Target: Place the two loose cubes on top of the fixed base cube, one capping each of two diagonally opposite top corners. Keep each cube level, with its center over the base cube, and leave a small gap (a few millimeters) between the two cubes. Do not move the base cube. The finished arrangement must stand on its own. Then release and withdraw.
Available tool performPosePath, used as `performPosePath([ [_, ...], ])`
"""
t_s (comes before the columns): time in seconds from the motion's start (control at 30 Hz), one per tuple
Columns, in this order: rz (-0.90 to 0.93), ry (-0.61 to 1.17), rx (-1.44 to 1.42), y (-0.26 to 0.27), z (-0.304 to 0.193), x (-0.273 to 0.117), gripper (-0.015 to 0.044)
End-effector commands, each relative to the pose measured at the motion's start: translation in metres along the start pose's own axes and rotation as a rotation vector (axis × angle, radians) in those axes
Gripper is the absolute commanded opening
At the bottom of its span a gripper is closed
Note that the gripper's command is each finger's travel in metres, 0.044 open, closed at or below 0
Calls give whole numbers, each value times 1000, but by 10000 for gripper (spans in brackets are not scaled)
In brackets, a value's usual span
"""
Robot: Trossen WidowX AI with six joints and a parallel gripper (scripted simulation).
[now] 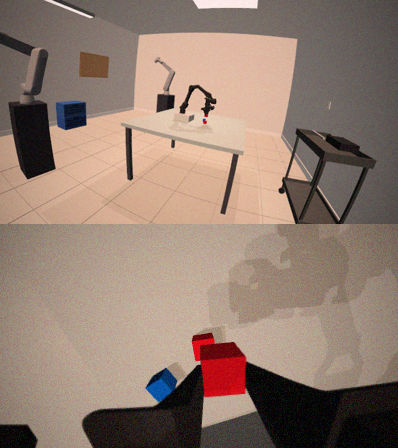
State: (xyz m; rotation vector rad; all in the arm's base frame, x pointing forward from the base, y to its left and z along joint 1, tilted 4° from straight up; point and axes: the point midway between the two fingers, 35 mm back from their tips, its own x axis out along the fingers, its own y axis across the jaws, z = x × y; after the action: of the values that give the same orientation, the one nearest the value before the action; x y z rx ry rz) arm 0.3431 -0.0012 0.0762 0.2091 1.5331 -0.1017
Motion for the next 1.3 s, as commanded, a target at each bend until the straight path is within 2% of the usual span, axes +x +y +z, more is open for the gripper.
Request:
performPosePath([
  [0.0,-4,5,-107,9,-6,4,105],
  [1.27,13,4,-1254,109,-68,26,105],
])
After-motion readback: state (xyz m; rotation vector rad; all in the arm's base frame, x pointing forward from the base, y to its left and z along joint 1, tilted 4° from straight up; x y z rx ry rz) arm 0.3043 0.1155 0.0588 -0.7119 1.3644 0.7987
